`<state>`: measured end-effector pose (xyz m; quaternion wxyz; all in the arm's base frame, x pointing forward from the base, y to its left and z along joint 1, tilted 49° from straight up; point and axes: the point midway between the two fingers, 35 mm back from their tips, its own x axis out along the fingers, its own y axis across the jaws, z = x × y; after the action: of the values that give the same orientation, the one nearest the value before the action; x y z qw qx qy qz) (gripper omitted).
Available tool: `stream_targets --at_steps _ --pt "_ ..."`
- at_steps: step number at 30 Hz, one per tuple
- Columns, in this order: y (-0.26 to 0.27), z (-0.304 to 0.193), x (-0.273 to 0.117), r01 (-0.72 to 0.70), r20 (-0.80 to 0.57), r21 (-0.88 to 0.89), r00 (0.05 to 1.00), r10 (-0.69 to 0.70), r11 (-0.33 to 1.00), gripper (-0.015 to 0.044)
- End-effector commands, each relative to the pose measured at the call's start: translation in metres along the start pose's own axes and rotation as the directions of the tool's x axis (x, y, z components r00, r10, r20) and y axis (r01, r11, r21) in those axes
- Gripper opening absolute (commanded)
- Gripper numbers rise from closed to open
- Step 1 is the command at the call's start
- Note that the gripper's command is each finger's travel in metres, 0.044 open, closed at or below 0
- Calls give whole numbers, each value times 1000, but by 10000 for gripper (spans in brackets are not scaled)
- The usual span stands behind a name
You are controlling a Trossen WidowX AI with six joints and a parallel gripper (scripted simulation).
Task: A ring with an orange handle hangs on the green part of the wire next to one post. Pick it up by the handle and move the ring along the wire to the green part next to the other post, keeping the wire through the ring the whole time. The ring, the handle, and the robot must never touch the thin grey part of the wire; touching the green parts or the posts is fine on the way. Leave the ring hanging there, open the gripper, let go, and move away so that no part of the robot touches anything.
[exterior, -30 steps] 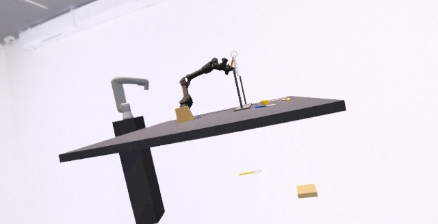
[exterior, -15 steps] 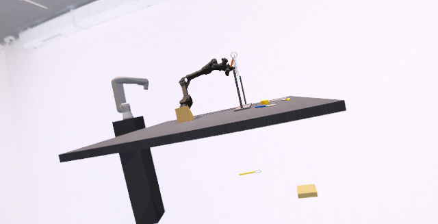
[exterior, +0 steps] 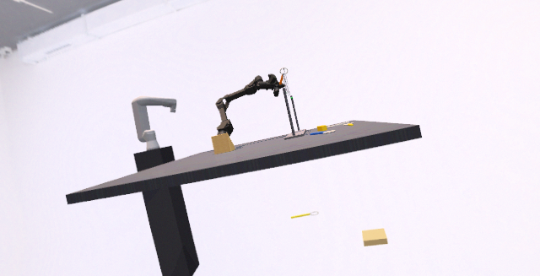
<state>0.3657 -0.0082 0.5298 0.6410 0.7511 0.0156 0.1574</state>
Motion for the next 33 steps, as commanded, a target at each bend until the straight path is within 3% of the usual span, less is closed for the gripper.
stream_targets --at_steps 1,33 --pt "1 1 -1 -19 11 42 1000 19 999 -150" --pt "16 4 -11 -188 13 395 980 199 899 -150"
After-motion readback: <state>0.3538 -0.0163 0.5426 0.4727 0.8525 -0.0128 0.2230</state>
